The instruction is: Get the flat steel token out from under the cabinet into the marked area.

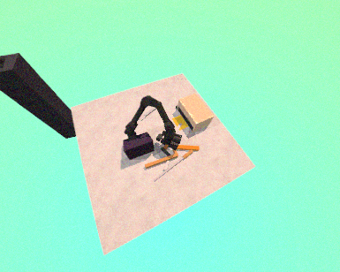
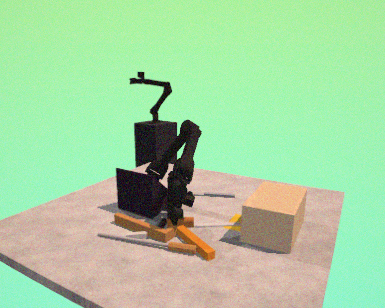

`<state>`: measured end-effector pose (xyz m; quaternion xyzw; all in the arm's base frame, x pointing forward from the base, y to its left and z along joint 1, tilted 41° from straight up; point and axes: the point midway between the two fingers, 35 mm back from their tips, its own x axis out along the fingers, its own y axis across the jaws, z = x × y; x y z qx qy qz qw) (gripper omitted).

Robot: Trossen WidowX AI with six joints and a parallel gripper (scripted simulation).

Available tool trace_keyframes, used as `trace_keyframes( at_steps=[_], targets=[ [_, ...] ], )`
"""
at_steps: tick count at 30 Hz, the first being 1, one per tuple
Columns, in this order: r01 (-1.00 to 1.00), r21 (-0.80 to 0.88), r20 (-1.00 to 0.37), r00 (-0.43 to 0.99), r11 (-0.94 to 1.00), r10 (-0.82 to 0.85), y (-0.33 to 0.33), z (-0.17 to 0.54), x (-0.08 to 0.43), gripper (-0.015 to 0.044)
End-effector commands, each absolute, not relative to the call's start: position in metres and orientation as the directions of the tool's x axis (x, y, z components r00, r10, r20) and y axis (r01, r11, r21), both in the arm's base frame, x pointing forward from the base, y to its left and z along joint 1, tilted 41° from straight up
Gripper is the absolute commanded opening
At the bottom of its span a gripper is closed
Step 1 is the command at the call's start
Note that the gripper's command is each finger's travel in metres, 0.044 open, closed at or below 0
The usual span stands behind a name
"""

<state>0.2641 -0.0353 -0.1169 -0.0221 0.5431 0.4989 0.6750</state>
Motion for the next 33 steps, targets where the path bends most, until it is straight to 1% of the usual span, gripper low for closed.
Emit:
trace_keyframes(
  at_steps=[1,33],
  targets=[
    [-0.698,0.504,-0.761,-0.081,0.508,0.644,-0.044,-0.121,0.266,0.0],
    [-0.68,0.513,-0.762,-0.08,0.524,0.642,-0.066,-0.14,0.27,0.0]
  ],
)
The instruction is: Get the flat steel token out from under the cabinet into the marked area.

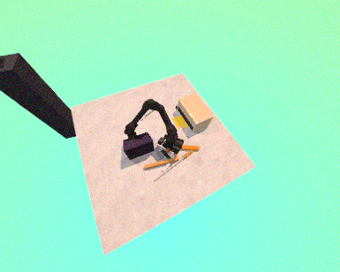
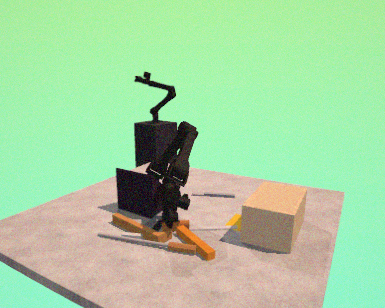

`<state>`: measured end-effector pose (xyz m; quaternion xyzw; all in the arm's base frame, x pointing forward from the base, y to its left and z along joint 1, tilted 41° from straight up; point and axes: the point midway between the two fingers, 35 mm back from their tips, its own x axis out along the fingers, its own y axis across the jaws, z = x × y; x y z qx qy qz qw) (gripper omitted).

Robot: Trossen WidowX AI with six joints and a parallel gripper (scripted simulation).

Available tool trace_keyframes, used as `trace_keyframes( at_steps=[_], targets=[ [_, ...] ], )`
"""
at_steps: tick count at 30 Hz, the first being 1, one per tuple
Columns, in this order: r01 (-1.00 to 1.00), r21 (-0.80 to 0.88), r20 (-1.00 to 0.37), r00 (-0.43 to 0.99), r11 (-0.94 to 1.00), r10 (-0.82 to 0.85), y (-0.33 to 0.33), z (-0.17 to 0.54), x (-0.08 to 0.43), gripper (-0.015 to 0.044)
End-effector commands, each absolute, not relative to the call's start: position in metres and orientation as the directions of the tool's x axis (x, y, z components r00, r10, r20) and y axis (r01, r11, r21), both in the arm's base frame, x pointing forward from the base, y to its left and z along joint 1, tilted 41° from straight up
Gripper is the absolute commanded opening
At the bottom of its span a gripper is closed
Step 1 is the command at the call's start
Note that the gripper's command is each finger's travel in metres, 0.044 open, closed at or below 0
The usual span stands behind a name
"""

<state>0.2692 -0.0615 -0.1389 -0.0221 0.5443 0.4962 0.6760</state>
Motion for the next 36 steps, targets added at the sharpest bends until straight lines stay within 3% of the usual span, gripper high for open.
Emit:
trace_keyframes(
  at_steps=[1,22,29,34,36],
  targets=[
    [-0.674,0.516,-0.762,-0.08,0.528,0.642,-0.0659,-0.1399,0.2696,0.0],
    [-0.551,0.571,-0.762,-0.08,0.608,0.642,-0.0658,-0.1398,0.2696,0.0],
    [-0.572,0.564,-0.763,-0.083,0.596,0.641,-0.0649,-0.1399,0.2696,0.0184],
    [-0.568,0.565,-0.763,-0.083,0.599,0.641,-0.065,-0.1399,0.2697,0.02],
    [-0.568,0.565,-0.762,-0.08,0.599,0.642,-0.0649,-0.1399,0.2695,0.0253]
  ],
)
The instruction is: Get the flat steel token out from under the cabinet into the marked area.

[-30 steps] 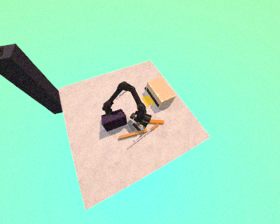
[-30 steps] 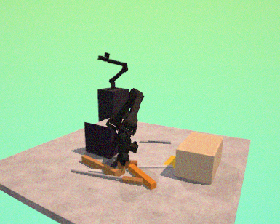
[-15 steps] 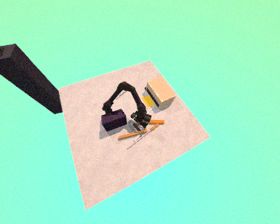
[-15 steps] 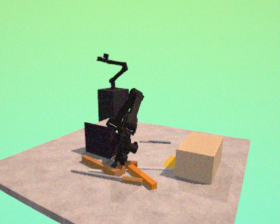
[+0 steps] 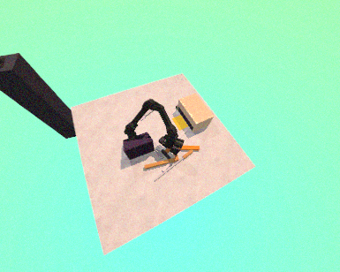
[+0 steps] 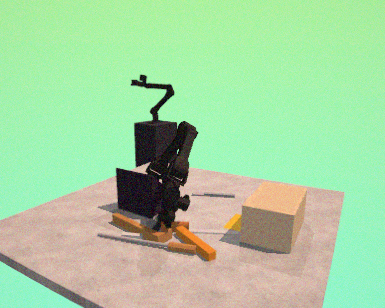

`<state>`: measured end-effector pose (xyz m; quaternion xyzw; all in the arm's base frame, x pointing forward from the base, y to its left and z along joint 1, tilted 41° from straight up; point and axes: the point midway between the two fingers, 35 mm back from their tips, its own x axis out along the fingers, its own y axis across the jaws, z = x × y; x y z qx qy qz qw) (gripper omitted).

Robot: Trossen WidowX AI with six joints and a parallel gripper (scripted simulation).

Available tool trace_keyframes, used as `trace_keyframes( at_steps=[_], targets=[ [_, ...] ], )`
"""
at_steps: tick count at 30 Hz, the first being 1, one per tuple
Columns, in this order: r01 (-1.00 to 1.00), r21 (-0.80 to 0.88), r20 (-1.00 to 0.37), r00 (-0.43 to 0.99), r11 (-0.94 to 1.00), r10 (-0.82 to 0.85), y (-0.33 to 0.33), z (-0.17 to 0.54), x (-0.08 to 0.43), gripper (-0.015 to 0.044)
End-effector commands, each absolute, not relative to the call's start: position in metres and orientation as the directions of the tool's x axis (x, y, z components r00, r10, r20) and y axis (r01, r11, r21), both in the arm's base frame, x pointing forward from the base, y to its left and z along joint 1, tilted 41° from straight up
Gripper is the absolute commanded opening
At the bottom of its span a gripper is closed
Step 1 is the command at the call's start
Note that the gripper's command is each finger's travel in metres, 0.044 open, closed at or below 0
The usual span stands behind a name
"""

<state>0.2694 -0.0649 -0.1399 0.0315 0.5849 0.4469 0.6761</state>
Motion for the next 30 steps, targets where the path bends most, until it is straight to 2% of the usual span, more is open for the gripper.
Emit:
trace_keyframes(
  at_steps=[1,17,22,30],
  targets=[
    [-0.568,0.565,-0.762,-0.08,0.599,0.642,-0.0649,-0.1399,0.2695,0.027],
    [-0.567,0.565,-0.762,-0.08,0.599,0.643,-0.0618,-0.1441,0.2677,0.027],
    [-0.571,0.561,-0.765,-0.081,0.599,0.639,-0.0638,-0.1422,0.2688,0.0139],
    [-0.571,0.561,-0.765,-0.081,0.599,0.639,-0.0638,-0.1422,0.2688,0.0085]
  ],
)
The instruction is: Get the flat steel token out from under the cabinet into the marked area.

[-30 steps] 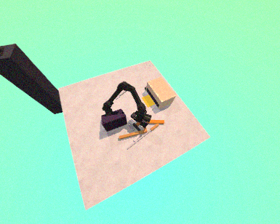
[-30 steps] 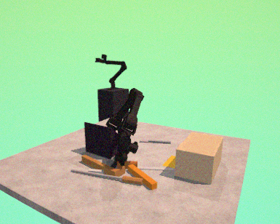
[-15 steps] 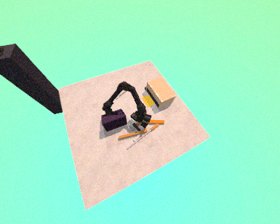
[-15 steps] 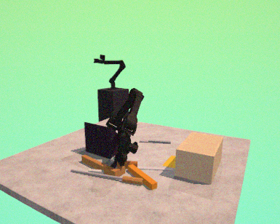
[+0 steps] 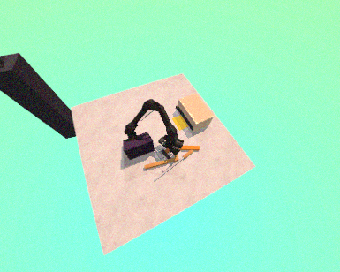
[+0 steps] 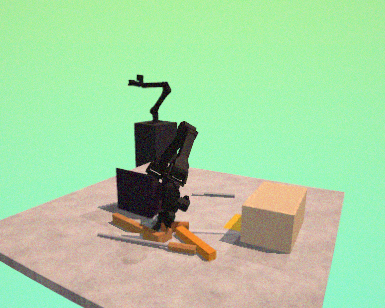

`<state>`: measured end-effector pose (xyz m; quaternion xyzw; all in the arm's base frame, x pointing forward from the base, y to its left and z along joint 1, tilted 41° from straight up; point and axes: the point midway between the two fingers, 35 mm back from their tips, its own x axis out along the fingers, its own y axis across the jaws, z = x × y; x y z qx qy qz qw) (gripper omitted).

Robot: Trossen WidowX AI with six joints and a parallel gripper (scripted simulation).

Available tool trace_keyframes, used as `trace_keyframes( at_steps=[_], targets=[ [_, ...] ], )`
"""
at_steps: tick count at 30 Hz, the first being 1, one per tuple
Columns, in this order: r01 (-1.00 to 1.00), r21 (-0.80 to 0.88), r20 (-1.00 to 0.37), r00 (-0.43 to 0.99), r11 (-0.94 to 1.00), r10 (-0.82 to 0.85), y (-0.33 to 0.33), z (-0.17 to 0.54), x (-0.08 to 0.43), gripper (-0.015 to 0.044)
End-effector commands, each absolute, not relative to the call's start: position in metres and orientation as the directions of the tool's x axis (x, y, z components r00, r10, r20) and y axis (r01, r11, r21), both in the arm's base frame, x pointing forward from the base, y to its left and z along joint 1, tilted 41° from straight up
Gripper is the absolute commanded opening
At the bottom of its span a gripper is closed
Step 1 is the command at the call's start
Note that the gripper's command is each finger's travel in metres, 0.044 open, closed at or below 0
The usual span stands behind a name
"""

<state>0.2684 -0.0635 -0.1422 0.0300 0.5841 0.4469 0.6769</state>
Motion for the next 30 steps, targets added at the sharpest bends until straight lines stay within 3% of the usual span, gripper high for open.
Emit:
trace_keyframes(
  at_steps=[1,4,30],
  targets=[
    [-0.571,0.561,-0.765,-0.081,0.599,0.639,-0.064,-0.142,0.269,0.0059],
    [-0.571,0.561,-0.765,-0.081,0.599,0.639,-0.064,-0.142,0.269,0.0],
    [-0.529,0.579,-0.761,-0.079,0.62,0.644,-0.044,-0.13,0.306,0.0]
  ],
)
